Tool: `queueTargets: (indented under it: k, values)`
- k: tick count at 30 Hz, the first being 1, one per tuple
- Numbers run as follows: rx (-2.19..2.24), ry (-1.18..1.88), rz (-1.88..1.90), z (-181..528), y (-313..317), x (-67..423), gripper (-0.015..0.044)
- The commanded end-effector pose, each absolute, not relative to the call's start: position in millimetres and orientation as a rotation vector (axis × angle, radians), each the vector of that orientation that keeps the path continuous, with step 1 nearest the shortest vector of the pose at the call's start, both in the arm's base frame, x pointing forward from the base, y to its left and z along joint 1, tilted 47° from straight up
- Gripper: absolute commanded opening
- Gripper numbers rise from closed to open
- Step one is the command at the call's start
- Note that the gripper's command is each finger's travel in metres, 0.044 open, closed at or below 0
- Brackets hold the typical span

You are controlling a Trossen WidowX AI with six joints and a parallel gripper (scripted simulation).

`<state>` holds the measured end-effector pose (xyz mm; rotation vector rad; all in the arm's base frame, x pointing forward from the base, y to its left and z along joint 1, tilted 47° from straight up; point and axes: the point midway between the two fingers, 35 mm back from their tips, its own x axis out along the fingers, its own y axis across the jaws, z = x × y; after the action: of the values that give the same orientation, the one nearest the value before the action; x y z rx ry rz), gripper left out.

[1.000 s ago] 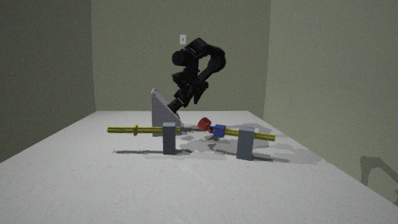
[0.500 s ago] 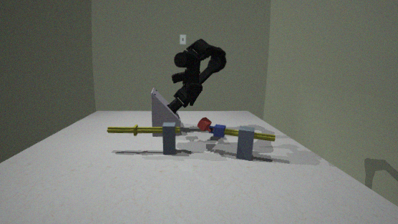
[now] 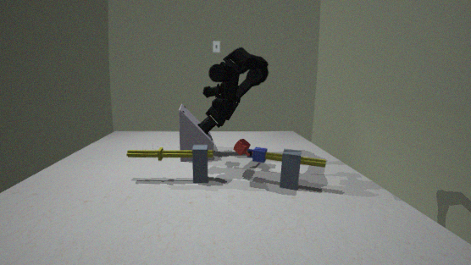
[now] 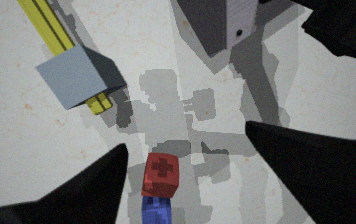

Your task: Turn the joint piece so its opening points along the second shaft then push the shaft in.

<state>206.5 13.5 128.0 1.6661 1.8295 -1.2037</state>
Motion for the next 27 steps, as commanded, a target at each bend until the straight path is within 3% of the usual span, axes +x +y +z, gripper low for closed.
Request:
queueTargets:
  k: [1,11,27]
  values:
    - [1.702,1.788,-1.339,127,14,207,0.0440]
    - [1.784,1.665,-1.648,126,17,208,0.0440]
    - [1.787,1.658,-1.651,91,52,205,0.0440]
